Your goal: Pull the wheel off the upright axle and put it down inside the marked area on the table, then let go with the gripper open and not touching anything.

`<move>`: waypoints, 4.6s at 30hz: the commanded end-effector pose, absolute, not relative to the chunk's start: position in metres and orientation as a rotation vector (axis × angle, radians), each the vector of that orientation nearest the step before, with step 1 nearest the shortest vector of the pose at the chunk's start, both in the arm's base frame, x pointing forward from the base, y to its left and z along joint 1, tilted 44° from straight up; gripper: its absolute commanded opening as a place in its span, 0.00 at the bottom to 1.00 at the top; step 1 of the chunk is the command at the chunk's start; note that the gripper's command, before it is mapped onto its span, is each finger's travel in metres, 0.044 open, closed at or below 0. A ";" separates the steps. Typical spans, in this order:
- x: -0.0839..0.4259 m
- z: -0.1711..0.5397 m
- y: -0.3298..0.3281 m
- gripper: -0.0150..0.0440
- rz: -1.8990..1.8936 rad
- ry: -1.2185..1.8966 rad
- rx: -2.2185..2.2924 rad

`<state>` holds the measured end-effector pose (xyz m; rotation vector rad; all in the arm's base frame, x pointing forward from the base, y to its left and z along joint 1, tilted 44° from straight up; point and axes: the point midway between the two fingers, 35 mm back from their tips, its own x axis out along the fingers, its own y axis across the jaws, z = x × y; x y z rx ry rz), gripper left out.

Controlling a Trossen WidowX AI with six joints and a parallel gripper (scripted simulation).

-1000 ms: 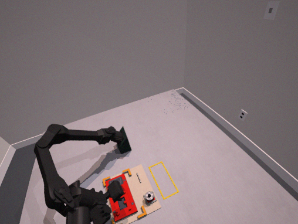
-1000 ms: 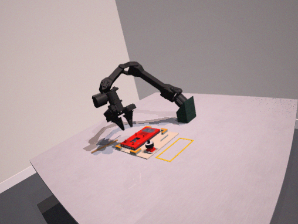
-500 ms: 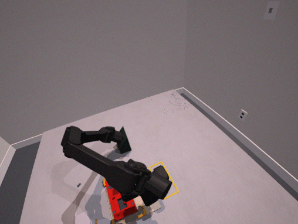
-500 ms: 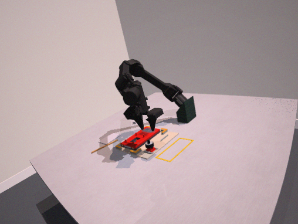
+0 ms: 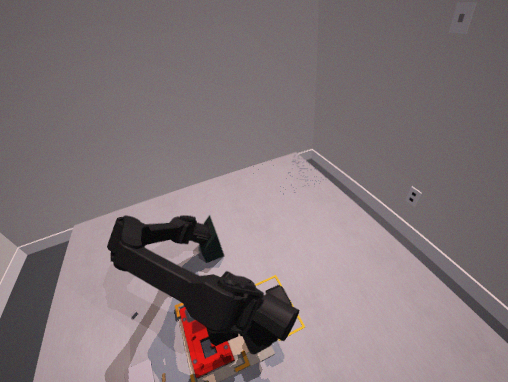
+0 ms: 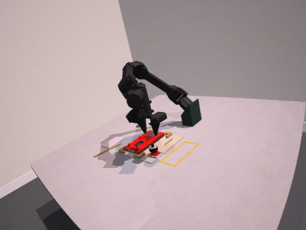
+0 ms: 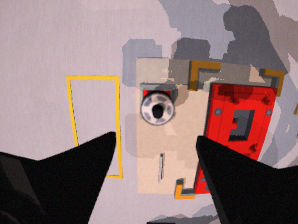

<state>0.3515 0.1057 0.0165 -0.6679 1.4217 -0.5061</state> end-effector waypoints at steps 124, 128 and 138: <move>0.359 -0.010 0.077 0.25 -0.511 1.421 -0.671; 0.359 -0.009 0.078 0.25 -0.511 1.421 -0.672; 0.359 -0.007 0.080 0.25 -0.511 1.420 -0.673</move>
